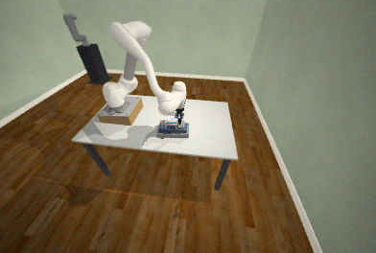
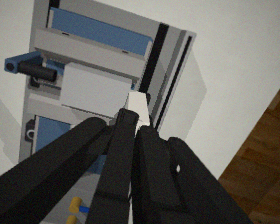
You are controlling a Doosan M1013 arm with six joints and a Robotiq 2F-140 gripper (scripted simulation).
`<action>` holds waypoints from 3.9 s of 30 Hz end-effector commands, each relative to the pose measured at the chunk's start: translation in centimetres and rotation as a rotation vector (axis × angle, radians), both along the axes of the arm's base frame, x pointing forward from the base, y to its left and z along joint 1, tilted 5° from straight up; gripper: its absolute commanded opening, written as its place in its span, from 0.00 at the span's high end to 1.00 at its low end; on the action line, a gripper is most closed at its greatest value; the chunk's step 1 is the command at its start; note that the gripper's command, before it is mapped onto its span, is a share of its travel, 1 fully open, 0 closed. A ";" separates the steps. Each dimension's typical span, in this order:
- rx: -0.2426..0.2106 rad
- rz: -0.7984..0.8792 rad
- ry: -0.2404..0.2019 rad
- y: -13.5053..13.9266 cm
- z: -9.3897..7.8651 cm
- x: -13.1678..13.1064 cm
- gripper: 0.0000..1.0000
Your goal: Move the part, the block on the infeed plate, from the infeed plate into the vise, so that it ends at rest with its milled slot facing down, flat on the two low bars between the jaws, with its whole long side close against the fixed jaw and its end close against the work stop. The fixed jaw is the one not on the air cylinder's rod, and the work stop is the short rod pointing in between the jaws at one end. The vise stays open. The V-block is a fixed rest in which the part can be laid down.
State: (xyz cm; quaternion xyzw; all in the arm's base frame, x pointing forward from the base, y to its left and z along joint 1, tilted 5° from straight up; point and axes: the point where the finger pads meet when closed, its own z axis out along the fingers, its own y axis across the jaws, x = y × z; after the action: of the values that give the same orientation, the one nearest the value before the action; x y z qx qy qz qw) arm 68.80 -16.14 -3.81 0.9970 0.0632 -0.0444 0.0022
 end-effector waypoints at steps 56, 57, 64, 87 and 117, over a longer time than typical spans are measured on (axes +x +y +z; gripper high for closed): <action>-0.002 -0.006 -0.004 1.3 0.2 -0.1 1.00; -0.002 -0.006 -0.004 1.3 0.2 -0.1 1.00; -0.002 -0.006 -0.004 1.4 0.2 -0.1 1.00; -0.002 -0.006 -0.004 1.5 0.2 -0.1 1.00; -0.002 -0.006 -0.004 1.2 0.2 -0.1 1.00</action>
State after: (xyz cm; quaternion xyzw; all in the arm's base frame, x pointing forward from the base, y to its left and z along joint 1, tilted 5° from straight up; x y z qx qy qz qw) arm 68.64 -14.94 -3.83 0.9970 0.0637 -0.0447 0.0027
